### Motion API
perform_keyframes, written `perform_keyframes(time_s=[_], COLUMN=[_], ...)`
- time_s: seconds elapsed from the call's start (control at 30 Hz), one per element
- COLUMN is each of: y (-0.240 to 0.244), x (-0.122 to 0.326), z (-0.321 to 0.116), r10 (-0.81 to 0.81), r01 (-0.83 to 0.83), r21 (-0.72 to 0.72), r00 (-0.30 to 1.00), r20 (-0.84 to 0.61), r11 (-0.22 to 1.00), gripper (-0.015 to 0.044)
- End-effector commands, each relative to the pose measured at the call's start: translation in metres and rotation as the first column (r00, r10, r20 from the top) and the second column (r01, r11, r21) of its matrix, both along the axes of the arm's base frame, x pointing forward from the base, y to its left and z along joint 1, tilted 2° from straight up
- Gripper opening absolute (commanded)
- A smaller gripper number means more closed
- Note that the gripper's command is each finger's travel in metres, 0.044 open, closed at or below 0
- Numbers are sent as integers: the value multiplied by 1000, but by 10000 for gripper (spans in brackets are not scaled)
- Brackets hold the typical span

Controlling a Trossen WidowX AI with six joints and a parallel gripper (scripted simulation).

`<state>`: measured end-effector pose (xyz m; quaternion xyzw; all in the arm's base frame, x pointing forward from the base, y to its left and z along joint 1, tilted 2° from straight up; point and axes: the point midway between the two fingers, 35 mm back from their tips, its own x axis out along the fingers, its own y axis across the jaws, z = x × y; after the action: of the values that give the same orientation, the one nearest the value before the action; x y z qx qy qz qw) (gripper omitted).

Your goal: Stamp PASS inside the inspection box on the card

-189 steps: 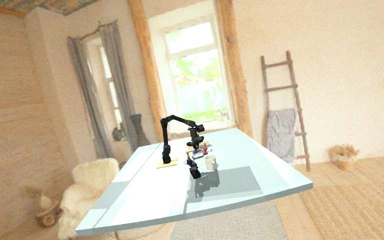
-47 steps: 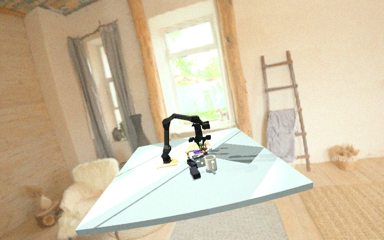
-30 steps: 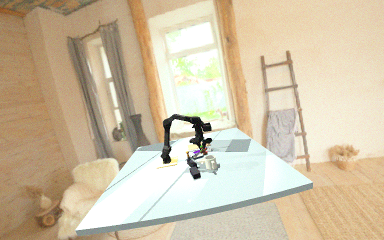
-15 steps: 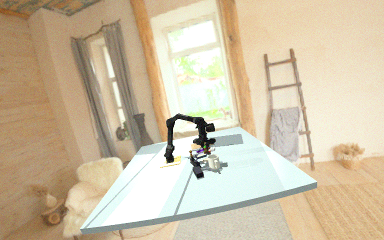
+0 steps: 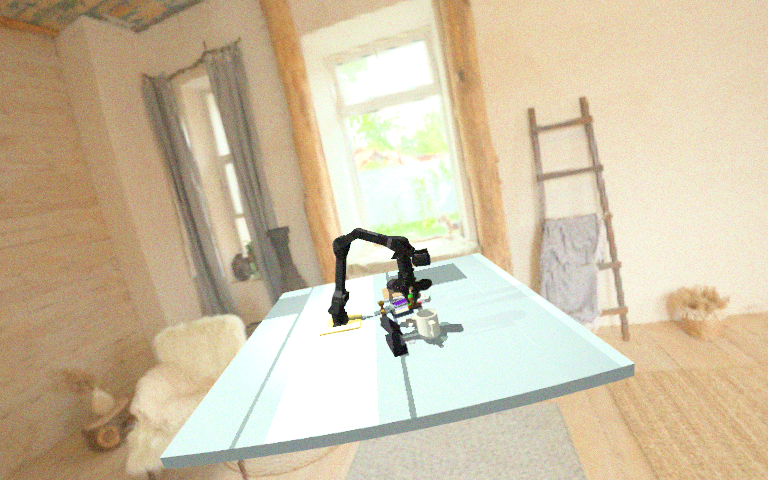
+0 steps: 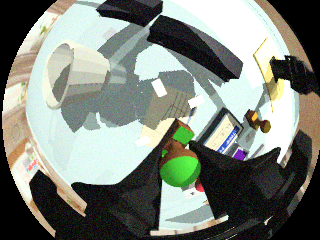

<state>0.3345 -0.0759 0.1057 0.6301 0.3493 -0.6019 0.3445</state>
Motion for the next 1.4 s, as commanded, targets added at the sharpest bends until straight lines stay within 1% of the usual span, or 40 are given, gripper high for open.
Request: perform_keyframes(time_s=[0.0, 1.37], y=[0, 1], x=[0, 1], z=[-3, -30], r10=[-5, -4], r01=[5, 4], r21=[0, 0], r00=[1000, 1000], r20=[0, -1], r11=[1000, 1000], gripper=[0, 0])
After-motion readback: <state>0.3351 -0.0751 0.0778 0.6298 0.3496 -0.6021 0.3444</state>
